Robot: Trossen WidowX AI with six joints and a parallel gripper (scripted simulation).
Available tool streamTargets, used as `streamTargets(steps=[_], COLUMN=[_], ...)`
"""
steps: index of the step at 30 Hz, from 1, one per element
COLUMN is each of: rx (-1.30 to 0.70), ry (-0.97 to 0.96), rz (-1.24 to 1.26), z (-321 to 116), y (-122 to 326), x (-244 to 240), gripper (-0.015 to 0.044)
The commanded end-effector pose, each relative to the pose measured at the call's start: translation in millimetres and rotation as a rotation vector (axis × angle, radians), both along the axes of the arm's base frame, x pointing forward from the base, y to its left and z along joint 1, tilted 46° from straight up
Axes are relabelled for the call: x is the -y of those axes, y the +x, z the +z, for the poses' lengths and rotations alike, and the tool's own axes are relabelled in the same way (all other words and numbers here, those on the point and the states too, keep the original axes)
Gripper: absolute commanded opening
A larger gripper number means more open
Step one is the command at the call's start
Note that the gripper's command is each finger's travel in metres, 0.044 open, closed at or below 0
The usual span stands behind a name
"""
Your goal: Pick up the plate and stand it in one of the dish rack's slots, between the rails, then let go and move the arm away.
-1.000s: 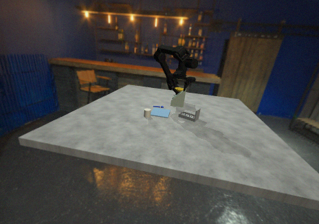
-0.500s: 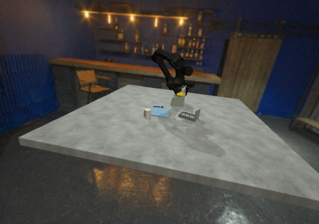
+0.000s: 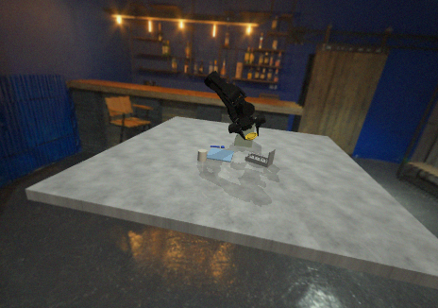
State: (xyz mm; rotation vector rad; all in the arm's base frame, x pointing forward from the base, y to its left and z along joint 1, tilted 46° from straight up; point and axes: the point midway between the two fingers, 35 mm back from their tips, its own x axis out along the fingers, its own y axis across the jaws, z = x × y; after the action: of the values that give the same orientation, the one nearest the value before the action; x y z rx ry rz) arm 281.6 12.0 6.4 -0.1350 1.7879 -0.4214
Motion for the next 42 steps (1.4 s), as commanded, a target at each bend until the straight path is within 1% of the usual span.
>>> streamTargets(steps=[1,10,20,31,42], rx=[-0.014,-0.008,0.055,0.182,0.354], ry=[0.083,0.275,0.464,0.622,0.708], rz=[0.046,0.176,0.345,0.561,0.803], z=[-7,-22,-35,-44,-48], y=[-3,-6,-8,-8,-9], x=[3,10,18,27,36], gripper=[0.0,0.0,0.0,0.0,0.0])
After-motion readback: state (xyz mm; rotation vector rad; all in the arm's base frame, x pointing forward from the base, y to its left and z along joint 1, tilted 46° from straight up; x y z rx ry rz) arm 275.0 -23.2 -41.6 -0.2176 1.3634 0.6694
